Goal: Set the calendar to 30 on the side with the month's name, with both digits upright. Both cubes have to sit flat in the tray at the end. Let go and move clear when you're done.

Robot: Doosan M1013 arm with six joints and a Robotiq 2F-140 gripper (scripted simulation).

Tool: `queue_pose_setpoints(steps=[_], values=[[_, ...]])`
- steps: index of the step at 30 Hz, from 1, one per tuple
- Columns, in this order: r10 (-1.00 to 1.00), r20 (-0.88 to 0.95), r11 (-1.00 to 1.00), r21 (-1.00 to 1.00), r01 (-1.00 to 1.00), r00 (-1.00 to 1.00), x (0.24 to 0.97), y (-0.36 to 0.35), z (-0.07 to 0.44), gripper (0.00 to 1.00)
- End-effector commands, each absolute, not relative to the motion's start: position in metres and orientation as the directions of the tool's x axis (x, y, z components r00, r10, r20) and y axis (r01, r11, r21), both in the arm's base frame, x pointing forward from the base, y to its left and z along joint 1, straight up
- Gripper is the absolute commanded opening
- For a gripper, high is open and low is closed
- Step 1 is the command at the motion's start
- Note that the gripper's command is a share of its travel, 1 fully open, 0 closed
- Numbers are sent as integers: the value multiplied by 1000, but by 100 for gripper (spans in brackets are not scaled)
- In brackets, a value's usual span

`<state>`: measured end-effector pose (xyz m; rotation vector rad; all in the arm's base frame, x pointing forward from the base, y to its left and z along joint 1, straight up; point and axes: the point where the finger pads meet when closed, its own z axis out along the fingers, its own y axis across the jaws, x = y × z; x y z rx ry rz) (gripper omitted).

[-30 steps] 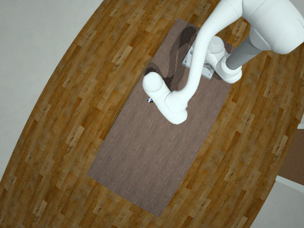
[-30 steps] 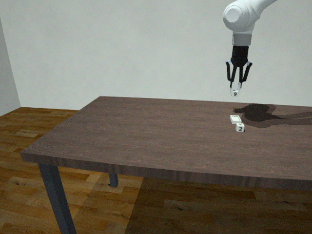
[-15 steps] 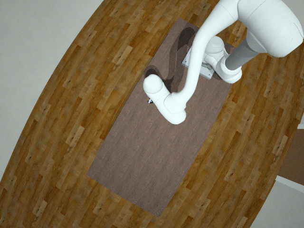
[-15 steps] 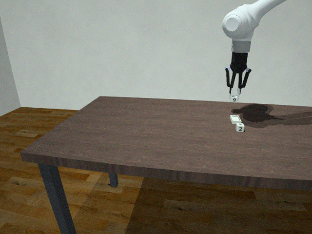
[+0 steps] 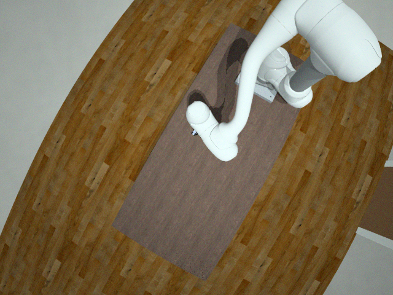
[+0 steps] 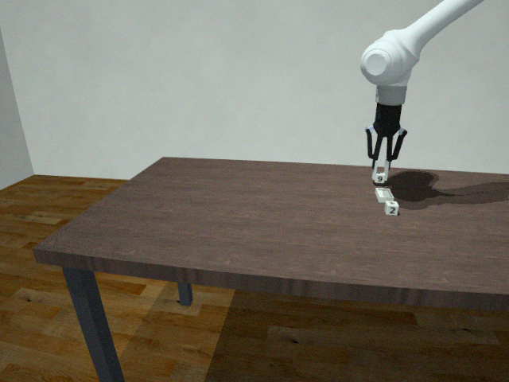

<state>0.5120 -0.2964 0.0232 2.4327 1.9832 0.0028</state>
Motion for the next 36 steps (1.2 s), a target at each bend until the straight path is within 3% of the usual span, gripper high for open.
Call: queue_pose_setpoints(steps=[1, 36], values=[[979, 0, -201, 4, 979, 202, 512, -296, 18, 24], [979, 0, -201, 4, 979, 202, 512, -296, 15, 24]])
